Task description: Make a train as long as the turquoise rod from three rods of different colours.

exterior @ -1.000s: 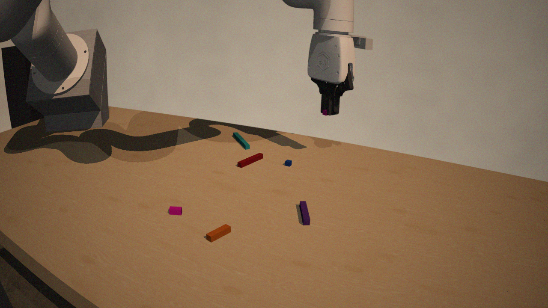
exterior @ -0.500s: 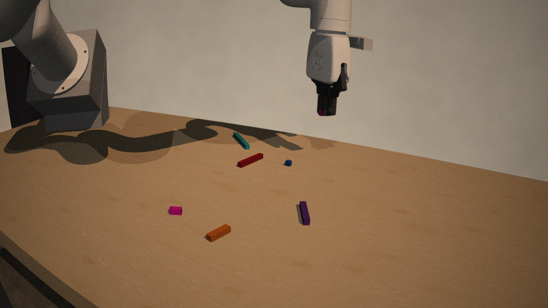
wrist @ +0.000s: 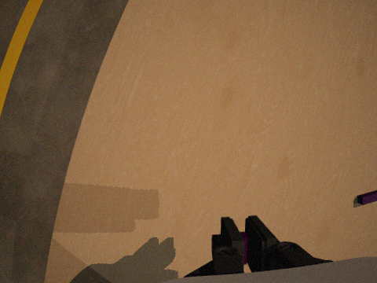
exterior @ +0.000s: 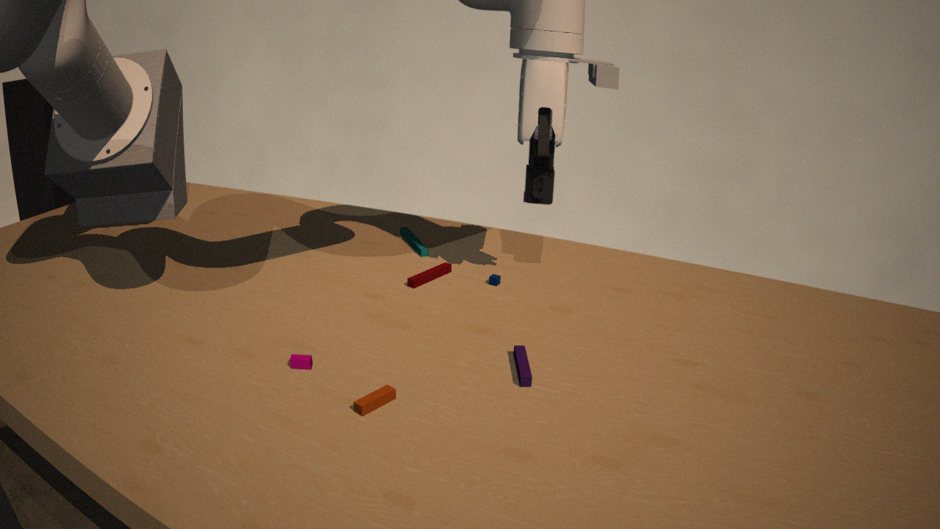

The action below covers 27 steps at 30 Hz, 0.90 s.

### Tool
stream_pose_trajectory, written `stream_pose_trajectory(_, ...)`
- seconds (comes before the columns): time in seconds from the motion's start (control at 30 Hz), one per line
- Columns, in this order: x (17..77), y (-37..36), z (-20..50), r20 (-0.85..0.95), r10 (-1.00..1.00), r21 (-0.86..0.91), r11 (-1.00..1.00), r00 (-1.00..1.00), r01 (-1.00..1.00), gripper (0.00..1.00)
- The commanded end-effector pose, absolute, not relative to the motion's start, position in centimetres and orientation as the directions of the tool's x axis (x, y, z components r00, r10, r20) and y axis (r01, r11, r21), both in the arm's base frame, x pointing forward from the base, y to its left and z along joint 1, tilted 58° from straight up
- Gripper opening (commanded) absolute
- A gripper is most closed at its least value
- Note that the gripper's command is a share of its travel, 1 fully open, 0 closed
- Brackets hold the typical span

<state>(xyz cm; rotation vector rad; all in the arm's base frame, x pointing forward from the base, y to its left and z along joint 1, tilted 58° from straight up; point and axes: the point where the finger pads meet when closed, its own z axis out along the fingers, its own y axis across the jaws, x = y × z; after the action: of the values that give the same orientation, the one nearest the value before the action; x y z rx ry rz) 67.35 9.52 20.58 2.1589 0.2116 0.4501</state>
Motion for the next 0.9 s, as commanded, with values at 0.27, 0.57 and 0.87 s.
stream_pose_trajectory(0.27, 65.3, 7.7, 21.8, 0.556, 0.057, 0.640, -0.665, 0.829, -0.384, 0.04)
stream_pose_trajectory(0.57, 65.1, 7.6, 21.8, 0.575, 0.038, 0.624, -0.667, 0.817, -0.408, 0.04)
stream_pose_trajectory(0.87, 65.1, 7.5, 21.8, 0.575, 0.038, 0.624, -0.667, 0.817, -0.408, 0.04)
